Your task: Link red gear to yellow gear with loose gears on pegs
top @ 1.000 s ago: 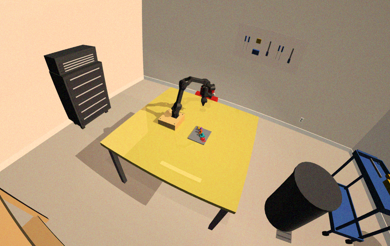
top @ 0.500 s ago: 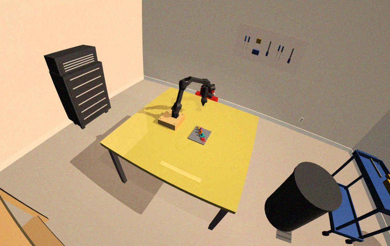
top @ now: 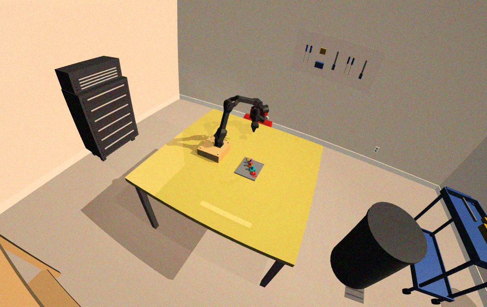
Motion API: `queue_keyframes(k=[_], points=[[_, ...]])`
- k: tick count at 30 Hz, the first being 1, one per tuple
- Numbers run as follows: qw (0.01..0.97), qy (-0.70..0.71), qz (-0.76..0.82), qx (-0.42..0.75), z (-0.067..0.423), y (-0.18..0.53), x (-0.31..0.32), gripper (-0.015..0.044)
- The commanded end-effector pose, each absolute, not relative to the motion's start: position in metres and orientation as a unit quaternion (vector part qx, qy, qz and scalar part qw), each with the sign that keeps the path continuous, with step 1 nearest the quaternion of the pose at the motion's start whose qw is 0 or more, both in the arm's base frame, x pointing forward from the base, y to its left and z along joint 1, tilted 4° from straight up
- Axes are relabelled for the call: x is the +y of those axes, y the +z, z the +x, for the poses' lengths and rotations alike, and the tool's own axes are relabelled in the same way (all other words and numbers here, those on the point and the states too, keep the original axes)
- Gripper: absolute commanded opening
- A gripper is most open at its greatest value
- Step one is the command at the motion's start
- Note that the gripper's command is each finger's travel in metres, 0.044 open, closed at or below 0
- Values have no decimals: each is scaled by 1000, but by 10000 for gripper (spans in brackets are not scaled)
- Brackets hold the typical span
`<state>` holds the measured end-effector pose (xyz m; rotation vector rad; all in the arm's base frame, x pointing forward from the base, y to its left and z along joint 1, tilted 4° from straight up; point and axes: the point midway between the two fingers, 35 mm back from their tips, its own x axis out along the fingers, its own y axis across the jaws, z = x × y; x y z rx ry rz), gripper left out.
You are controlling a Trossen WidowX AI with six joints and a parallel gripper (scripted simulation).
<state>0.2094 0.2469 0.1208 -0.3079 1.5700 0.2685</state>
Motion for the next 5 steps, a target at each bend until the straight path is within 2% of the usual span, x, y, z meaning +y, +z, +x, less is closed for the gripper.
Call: queue_keyframes(k=[1, 5], points=[[687, 120, -135, 704, 208, 121, 247, 440], [687, 120, -135, 704, 208, 121, 247, 440]])
